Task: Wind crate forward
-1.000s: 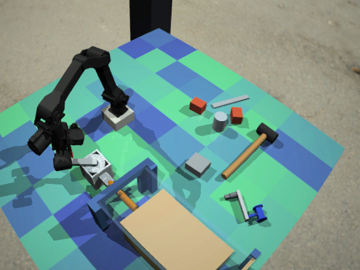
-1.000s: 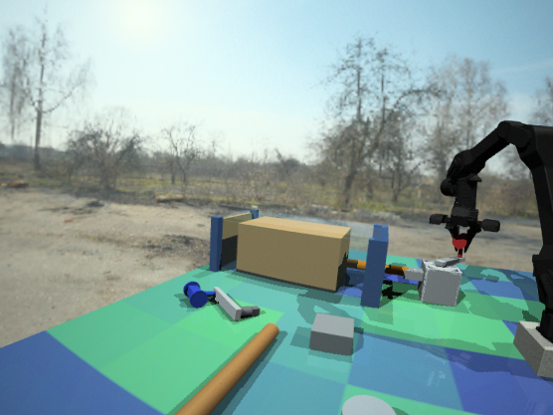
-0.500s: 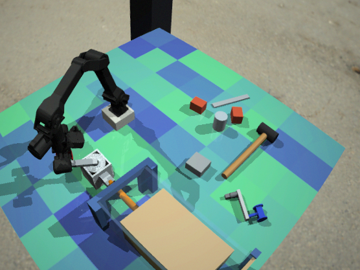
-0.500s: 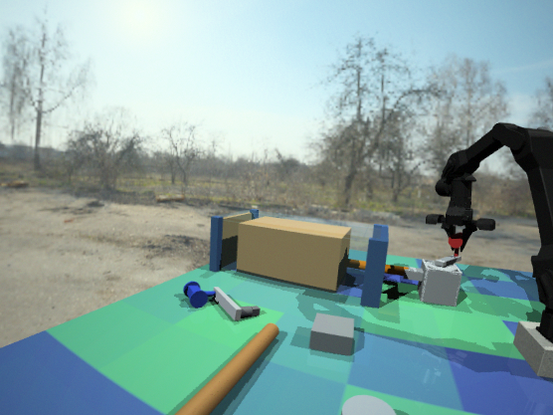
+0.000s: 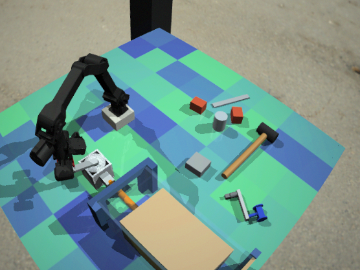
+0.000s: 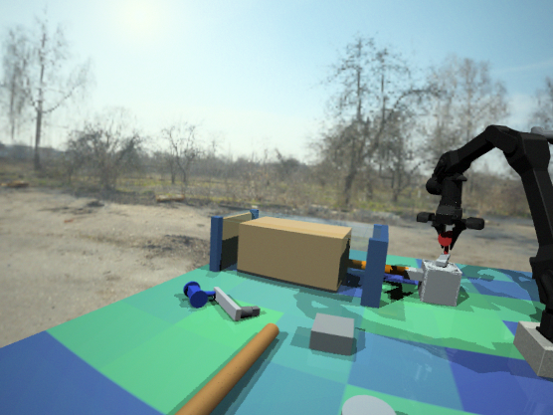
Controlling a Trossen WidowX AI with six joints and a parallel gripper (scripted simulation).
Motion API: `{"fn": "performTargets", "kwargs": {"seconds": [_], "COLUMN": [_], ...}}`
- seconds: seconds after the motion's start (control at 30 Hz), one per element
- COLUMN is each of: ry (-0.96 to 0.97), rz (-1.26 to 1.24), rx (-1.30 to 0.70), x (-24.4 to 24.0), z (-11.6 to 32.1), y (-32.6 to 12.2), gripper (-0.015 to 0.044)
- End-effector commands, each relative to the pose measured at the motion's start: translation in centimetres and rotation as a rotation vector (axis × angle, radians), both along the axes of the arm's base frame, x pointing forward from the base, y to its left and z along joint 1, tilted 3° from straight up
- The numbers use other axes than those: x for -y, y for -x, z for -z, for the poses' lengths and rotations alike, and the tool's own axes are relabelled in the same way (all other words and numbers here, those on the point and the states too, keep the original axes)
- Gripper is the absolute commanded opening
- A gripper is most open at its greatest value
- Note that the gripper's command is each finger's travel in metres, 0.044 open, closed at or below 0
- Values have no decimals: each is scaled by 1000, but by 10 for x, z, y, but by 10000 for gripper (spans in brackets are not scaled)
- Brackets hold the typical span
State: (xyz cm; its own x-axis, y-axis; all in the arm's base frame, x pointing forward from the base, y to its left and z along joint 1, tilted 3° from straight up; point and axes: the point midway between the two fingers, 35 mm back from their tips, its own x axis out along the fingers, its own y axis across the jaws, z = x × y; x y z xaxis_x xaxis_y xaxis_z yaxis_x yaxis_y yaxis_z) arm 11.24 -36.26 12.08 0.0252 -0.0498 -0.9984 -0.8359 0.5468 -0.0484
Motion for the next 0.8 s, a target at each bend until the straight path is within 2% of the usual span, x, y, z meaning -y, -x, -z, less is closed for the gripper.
{"fn": "performTargets", "kwargs": {"seconds": [0.0, 0.77], "ry": [1, 1], "rz": [-17, -17], "rx": [34, 37], "x": [2, 3], "z": [0, -2], "y": [-19, -49], "gripper": [0, 0]}}
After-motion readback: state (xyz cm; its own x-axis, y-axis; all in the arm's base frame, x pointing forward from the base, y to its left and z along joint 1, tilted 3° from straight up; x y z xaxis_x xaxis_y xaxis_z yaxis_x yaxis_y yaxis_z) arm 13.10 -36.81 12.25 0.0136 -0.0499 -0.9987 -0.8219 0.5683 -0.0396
